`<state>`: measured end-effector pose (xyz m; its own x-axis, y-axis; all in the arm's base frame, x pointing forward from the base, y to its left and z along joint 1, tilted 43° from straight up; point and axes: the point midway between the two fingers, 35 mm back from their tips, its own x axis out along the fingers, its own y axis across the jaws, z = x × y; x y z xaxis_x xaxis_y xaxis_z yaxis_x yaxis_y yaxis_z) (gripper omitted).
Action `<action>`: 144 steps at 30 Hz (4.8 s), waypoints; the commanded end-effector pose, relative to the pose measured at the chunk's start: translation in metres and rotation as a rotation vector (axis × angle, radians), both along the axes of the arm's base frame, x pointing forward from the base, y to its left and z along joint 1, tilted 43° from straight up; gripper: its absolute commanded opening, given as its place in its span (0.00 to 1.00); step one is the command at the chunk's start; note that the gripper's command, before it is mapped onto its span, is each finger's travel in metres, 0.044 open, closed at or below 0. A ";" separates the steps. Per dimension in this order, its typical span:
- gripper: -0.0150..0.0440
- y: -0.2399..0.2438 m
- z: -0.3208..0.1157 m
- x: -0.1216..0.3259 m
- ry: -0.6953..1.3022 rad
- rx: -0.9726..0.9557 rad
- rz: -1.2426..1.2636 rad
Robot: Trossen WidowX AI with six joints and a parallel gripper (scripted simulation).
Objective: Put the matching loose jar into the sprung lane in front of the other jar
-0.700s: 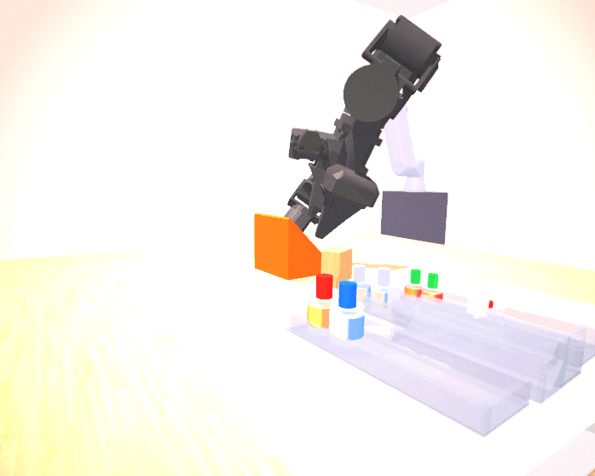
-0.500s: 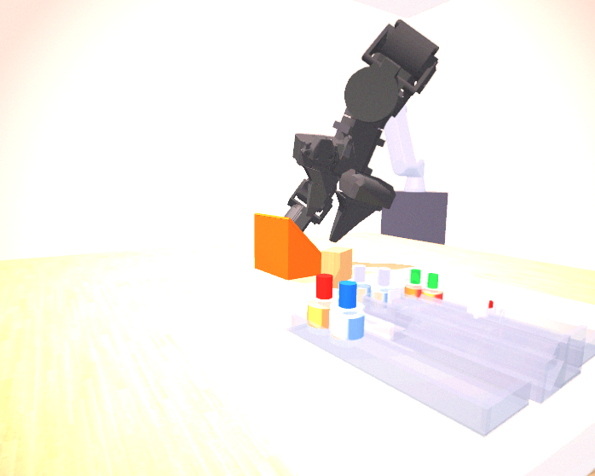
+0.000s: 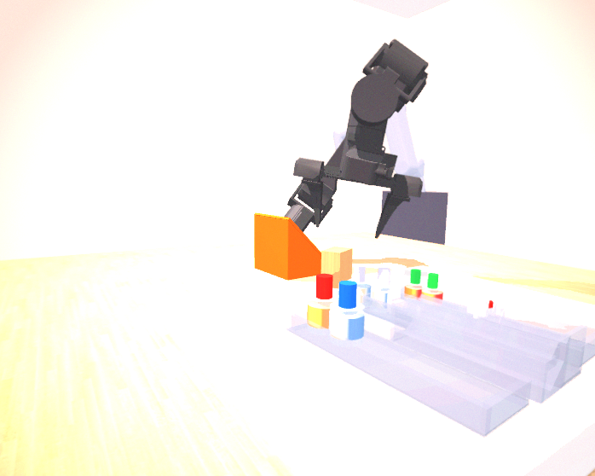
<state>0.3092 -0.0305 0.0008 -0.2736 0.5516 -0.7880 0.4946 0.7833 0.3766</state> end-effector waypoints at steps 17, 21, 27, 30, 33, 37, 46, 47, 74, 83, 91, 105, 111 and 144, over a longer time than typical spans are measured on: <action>1.00 0.049 -0.003 -0.030 -0.499 0.265 0.458; 1.00 0.056 -0.011 -0.033 -0.499 0.266 0.458; 1.00 0.070 -0.024 -0.035 -0.499 0.267 0.458; 1.00 0.071 -0.025 -0.035 -0.499 0.267 0.458; 1.00 0.073 -0.028 -0.036 -0.499 0.267 0.458; 1.00 0.077 -0.033 -0.037 -0.499 0.267 0.458; 1.00 0.087 -0.043 -0.039 -0.499 0.268 0.457; 1.00 0.088 -0.045 -0.040 -0.499 0.268 0.457; 0.25 0.071 -0.043 -0.047 -0.460 0.263 0.439; 0.25 0.042 -0.005 -0.033 -0.479 0.262 0.448; 0.25 0.020 0.031 -0.027 -0.498 0.265 0.458; 0.25 0.056 -0.007 -0.023 -0.539 0.280 0.509; 0.25 0.067 -0.019 -0.026 -0.539 0.280 0.509; 0.25 0.074 -0.024 -0.018 -0.540 0.280 0.509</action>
